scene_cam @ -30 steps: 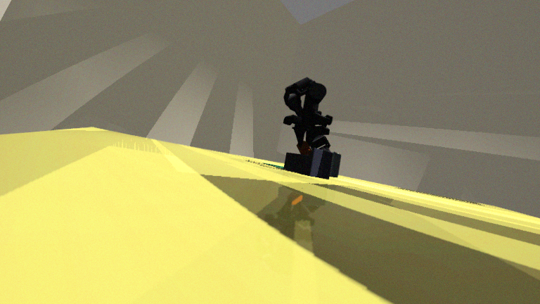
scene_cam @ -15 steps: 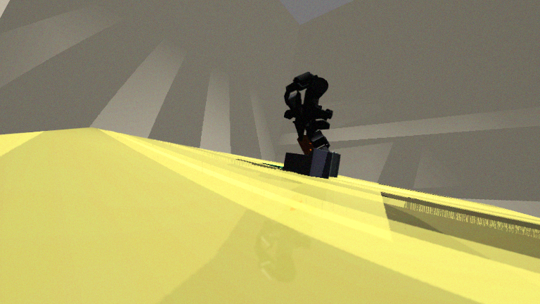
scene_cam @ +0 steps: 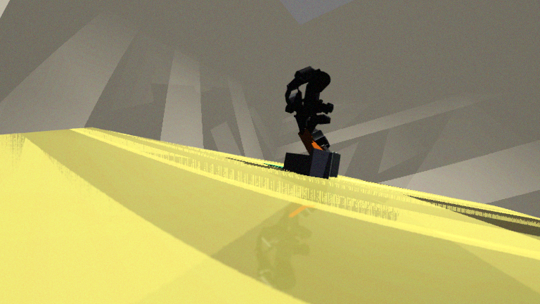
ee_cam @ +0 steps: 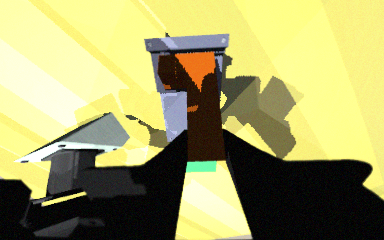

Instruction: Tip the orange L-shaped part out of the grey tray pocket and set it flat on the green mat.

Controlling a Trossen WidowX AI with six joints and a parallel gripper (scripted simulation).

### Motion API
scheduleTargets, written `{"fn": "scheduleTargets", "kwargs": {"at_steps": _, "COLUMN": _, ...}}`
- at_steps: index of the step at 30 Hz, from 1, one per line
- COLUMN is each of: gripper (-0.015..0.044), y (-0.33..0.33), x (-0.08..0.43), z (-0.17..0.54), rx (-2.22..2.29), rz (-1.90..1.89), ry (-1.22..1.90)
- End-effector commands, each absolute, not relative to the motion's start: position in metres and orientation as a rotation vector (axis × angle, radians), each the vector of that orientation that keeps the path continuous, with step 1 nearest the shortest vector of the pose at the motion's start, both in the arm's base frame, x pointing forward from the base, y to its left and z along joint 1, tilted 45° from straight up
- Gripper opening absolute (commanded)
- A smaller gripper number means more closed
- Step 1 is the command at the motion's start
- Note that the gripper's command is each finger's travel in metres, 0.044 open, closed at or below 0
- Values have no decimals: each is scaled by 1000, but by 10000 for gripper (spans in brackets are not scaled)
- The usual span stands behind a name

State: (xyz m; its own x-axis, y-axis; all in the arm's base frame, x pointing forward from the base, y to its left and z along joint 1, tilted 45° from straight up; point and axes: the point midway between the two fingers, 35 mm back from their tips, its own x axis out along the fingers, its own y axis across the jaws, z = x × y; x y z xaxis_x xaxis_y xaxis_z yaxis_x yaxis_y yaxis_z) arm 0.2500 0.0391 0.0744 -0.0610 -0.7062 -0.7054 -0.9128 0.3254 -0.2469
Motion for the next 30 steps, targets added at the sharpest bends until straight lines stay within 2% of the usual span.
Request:
{"fn": "scheduleTargets", "kwargs": {"at_steps": 1, "gripper": 0, "y": 45, "x": 251, "z": 80, "rx": -1429, "rz": 338, "ry": 1819}}
{"fn": "scheduleTargets", "kwargs": {"at_steps": 16, "gripper": 0, "y": 53, "x": 252, "z": 89, "rx": -1429, "rz": 339, "ry": 1820}}
{"fn": "scheduleTargets", "kwargs": {"at_steps": 30, "gripper": 0, "y": 19, "x": 228, "z": 119, "rx": -1431, "rz": 338, "ry": 1823}}
